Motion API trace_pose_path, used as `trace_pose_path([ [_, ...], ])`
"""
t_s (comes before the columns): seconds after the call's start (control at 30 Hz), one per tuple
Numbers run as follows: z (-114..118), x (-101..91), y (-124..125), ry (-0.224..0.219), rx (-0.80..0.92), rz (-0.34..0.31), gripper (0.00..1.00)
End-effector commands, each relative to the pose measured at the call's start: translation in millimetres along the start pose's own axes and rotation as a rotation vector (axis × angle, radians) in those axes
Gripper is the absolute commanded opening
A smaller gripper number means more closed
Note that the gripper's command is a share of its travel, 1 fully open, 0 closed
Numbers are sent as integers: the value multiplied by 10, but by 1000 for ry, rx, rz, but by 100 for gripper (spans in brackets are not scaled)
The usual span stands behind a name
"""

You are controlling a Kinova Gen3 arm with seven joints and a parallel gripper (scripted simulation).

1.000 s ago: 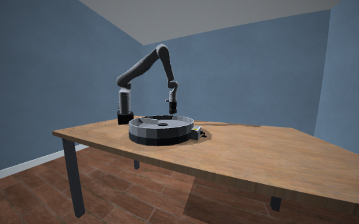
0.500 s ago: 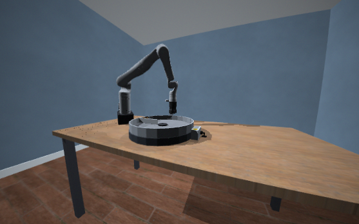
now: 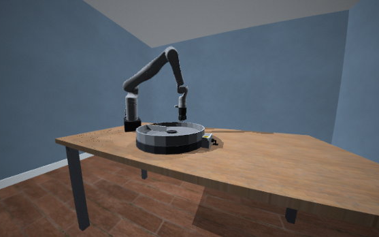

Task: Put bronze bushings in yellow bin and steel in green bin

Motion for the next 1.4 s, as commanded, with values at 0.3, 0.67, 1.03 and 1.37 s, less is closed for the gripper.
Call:
trace_pose_path([
  [0.3,6,-7,-2,-2,0,-1,47],
  [0.67,6,-7,-2,-2,0,-1,47],
  [1.03,-15,-54,-4,-1,0,-1,47],
  [1.37,-15,-59,-3,-1,0,-1,47],
])
Point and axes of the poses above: the point where the finger pads meet when closed, its own x axis out along the fingers, its own z axis across the jaws, y = z × x, the point moved 3 cm from there along -x, back along the fingers, and after that the axes turned 4 degrees about x, right-handed, at the moved point
